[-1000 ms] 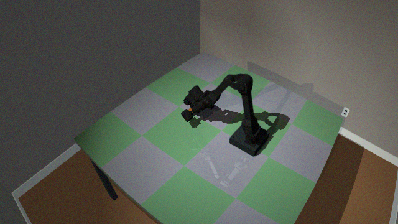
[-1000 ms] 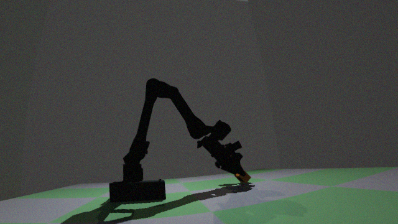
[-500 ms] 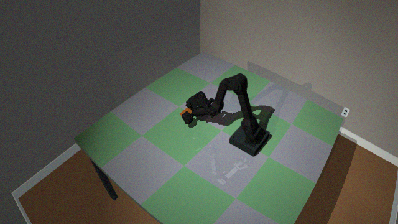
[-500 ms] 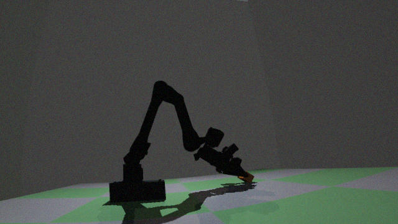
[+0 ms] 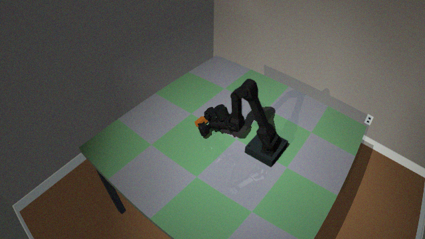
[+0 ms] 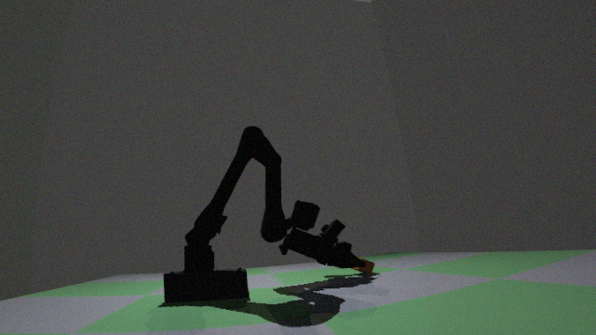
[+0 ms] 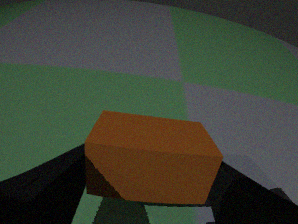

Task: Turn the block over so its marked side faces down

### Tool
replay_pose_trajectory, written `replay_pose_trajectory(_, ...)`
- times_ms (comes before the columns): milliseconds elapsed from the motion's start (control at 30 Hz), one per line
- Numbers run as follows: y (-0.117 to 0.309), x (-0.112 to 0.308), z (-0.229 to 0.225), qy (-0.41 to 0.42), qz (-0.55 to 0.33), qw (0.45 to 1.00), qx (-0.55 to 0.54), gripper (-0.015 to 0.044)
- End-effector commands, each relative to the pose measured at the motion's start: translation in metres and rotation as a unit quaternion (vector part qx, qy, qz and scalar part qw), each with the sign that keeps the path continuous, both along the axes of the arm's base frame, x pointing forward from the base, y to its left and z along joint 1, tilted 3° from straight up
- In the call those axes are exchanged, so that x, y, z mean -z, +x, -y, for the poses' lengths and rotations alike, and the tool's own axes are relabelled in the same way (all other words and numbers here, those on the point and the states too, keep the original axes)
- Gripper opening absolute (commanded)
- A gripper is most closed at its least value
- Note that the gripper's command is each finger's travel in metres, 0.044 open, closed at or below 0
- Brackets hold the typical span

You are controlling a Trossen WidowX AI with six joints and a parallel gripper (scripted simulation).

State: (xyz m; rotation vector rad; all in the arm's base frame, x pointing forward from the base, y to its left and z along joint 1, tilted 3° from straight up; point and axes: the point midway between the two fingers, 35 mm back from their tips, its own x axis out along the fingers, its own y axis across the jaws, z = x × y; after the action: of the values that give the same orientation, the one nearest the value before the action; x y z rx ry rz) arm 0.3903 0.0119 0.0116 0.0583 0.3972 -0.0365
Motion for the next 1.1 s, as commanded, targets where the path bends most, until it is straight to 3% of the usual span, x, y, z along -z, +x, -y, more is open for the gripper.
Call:
replay_pose_trajectory(0, -0.0018, -0.0010, 0.0001, 0.001, 0.012, 1.000, 0.003, 0.0000)
replay_pose_trajectory(500, -0.0021, -0.0026, 0.0002, 0.001, 0.018, 1.000, 0.003, 0.0000)
replay_pose_trajectory(1067, -0.0021, -0.0026, 0.0002, 0.001, 0.018, 1.000, 0.003, 0.0440)
